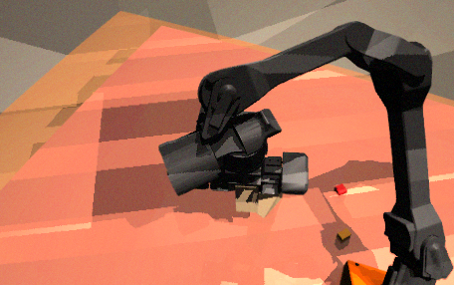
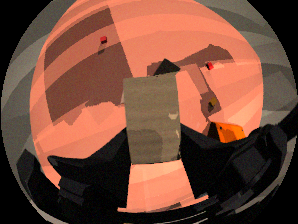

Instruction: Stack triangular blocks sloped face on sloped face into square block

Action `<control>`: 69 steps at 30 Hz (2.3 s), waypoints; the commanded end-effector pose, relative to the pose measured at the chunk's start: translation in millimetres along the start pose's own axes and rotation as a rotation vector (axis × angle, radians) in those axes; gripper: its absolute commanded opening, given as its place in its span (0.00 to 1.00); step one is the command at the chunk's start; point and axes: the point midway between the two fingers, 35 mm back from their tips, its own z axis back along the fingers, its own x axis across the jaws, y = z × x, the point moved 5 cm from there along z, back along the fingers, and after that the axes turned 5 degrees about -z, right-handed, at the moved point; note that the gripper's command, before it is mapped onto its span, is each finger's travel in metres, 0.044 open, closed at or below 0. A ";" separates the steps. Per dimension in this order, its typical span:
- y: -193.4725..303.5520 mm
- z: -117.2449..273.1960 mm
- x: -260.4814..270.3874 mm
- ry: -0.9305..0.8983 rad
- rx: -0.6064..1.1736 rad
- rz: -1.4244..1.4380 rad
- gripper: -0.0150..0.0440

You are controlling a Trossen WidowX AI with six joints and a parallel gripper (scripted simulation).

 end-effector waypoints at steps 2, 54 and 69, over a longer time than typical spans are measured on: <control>-7.4 1.5 -1.5 -0.012 -0.001 -0.172 0.25; -20.4 -107.0 -10.5 0.120 -0.125 -0.609 0.25; -20.4 -106.9 -10.6 0.118 -0.126 -0.605 0.25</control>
